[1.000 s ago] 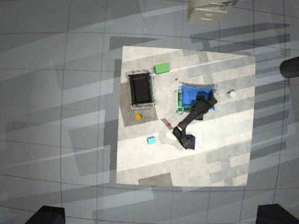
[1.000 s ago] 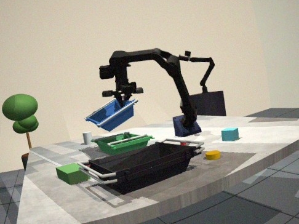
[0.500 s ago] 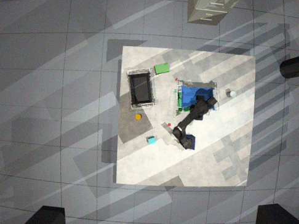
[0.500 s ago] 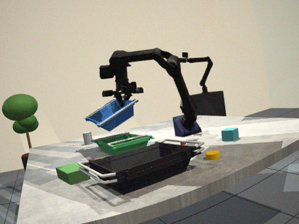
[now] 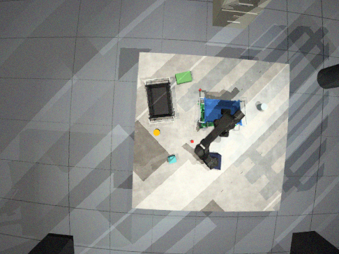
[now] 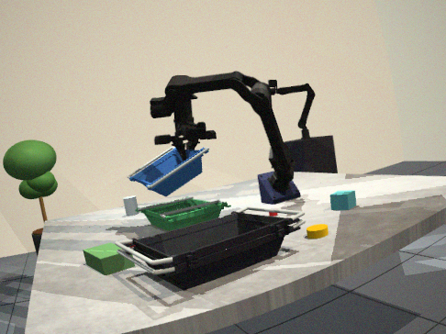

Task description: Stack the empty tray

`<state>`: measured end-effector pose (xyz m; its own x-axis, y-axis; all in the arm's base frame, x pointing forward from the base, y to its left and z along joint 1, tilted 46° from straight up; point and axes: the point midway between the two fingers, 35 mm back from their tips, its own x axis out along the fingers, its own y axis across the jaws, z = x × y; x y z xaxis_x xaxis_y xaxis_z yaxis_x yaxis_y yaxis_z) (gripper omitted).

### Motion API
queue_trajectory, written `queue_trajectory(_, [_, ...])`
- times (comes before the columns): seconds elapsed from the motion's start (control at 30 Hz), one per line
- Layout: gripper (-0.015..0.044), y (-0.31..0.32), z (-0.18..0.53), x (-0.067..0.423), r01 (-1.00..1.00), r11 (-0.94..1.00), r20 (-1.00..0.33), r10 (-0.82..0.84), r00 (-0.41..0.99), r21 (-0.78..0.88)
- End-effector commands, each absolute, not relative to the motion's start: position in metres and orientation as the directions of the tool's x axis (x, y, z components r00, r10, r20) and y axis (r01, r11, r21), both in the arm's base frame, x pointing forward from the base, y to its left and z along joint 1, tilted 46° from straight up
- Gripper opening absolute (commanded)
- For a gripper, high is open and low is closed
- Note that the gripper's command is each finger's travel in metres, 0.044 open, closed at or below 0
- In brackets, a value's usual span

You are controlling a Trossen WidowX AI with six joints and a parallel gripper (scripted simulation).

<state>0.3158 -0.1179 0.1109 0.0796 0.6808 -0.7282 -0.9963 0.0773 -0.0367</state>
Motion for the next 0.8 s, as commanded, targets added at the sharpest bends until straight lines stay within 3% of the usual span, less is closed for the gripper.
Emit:
queue_trajectory(0.0, [0.0,-0.118,0.12,0.316,-0.994,0.095,-0.729,0.676,0.107,-0.057])
queue_trajectory(0.77, [0.0,-0.099,0.098,0.319,-0.997,0.032,-0.716,0.694,0.07,-0.066])
